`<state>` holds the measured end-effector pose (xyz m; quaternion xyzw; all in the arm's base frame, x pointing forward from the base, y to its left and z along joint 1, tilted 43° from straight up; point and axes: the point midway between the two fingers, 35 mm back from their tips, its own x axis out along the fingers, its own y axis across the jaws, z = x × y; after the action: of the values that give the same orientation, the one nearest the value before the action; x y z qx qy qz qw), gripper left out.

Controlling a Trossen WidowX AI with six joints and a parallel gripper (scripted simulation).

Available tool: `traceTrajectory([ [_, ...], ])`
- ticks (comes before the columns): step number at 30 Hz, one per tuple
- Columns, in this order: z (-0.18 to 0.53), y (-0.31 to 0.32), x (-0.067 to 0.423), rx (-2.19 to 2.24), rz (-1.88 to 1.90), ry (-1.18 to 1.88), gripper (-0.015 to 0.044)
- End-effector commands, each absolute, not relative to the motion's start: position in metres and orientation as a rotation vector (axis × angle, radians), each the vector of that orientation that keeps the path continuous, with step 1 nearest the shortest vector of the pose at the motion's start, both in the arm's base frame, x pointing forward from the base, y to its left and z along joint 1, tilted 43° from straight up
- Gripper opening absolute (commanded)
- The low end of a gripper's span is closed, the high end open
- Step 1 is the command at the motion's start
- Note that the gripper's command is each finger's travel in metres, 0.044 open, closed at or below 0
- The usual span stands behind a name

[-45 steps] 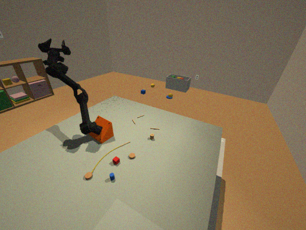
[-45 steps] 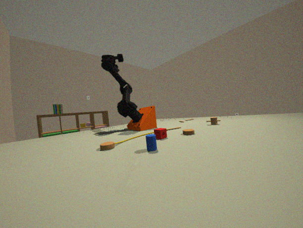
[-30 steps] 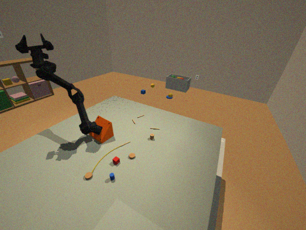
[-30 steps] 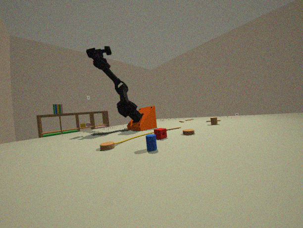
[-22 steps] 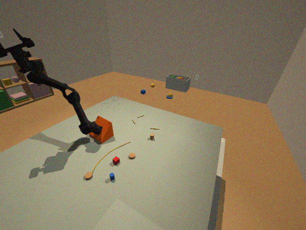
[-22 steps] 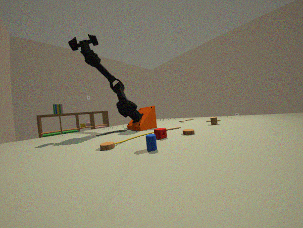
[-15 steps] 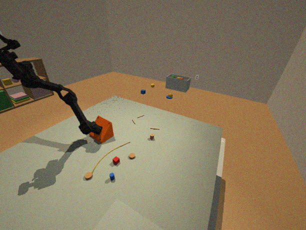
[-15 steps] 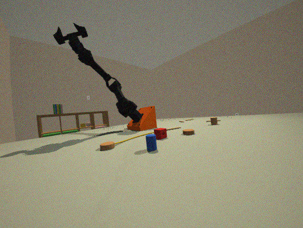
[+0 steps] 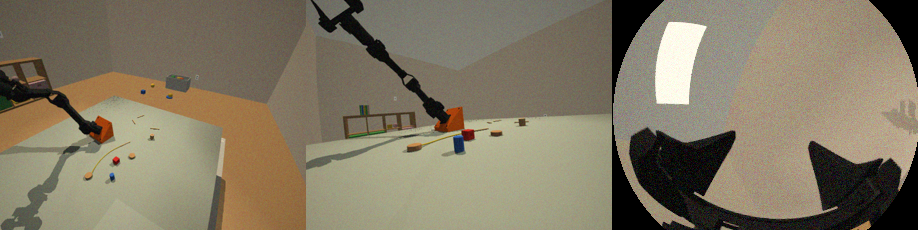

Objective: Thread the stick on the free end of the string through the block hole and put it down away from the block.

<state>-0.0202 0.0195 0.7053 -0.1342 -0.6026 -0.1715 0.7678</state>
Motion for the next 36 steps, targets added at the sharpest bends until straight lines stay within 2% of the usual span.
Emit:
traceTrajectory([
  [1, 0.694, -0.024, 0.036, -0.242, -0.449, -1.139, 0.044],
  [11, 0.624, -0.102, 0.174, -0.172, -0.565, -0.658, 0.044],
  [21, 0.504, -0.133, 0.29, -0.221, -0.582, -0.123, 0.044],
  [29, 0.384, -0.132, 0.347, -0.389, -0.522, 0.352, 0.044],
  [36, 0.286, -0.114, 0.363, -0.572, -0.395, 0.721, 0.044],
])
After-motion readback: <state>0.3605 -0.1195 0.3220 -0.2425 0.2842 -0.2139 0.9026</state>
